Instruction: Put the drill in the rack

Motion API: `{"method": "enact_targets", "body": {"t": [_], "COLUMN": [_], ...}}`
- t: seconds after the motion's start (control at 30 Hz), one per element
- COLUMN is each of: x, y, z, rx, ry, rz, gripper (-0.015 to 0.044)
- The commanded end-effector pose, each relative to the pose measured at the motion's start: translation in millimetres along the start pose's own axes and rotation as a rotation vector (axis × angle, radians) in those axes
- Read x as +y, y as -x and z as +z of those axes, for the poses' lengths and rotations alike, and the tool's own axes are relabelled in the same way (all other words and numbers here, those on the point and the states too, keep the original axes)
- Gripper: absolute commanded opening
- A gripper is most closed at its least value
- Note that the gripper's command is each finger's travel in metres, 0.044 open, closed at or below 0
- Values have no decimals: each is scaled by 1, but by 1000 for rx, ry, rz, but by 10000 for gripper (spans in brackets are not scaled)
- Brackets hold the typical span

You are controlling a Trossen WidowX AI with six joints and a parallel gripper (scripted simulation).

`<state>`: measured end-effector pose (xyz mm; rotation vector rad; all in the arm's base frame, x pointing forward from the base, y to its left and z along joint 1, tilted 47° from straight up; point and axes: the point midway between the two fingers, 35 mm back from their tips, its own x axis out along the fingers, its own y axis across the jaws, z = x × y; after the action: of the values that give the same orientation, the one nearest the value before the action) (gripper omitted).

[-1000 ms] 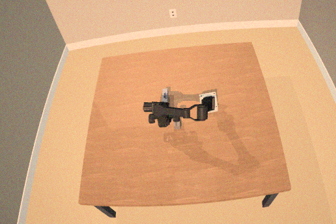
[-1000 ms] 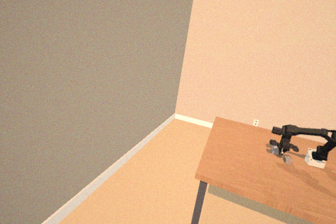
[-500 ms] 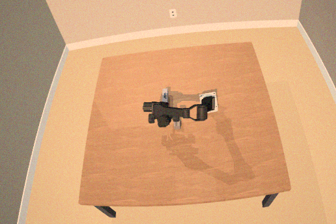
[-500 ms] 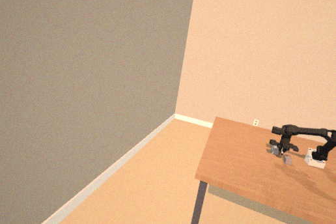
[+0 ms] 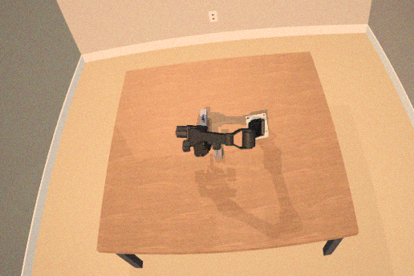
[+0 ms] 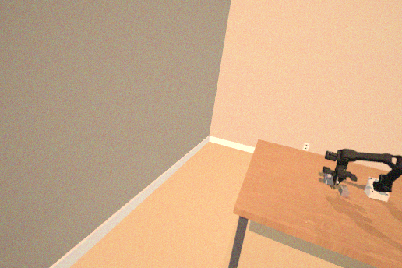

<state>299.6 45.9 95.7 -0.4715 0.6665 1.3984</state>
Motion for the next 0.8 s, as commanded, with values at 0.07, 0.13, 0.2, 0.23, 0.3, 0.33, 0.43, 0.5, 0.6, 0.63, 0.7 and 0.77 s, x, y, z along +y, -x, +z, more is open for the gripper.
{"method": "enact_targets", "body": {"t": [0.07,0.13,0.2,0.23,0.3,0.33,0.43,0.5,0.6,0.63,0.7,0.77], "x": [-3,-2,1,2,7,9,13,17,22,23,27,30], "y": [3,2,2,1,1,1,0,0,0,0,-1,-1], "z": [0,1,1,1,2,3,5,6,8,8,9,10], "rx": [6,6,6,6,6,6,6,6,5,5,5,5], "ry": [9,9,9,9,9,9,8,8,8,8,8,8], "rz": [-6,-6,-6,-6,-6,-6,-5,-5,-5,-5,-5,-5], "gripper": [0,0,0,0,0,0,0,0,0,0,0,0]}}
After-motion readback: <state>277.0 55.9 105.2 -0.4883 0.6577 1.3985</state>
